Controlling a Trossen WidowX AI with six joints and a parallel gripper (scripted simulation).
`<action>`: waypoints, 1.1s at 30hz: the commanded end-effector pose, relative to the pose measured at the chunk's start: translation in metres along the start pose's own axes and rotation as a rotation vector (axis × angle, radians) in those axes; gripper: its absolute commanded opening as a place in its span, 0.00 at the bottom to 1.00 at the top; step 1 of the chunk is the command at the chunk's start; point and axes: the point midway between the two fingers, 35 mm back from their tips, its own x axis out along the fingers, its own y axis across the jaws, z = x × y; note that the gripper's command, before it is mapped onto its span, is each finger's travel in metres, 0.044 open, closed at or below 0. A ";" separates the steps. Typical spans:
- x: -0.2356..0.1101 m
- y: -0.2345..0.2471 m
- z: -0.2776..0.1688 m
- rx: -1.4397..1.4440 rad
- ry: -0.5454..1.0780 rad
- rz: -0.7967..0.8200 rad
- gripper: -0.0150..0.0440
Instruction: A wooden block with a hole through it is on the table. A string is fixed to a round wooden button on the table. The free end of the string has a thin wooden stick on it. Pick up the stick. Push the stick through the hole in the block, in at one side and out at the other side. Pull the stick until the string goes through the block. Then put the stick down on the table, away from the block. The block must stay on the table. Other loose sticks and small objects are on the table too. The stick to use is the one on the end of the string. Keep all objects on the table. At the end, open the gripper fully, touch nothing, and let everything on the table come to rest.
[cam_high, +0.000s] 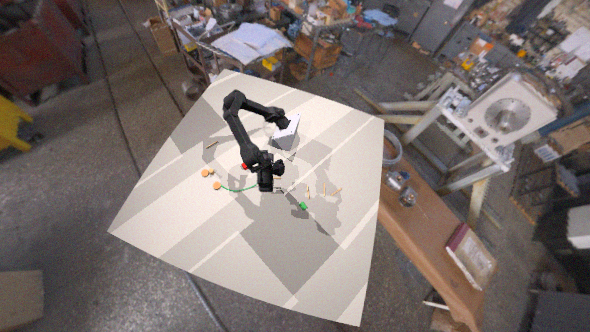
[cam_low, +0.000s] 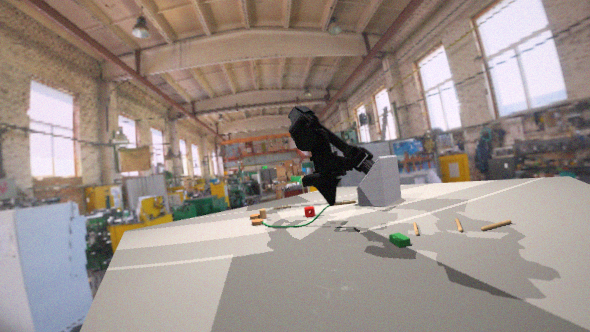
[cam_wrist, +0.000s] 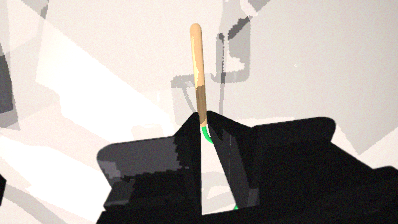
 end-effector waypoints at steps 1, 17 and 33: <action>-0.003 -0.004 -0.005 0.160 0.005 -0.009 0.25; -0.004 -0.010 -0.015 0.743 0.010 -0.019 0.25; -0.006 -0.017 -0.026 1.325 0.010 -0.034 0.25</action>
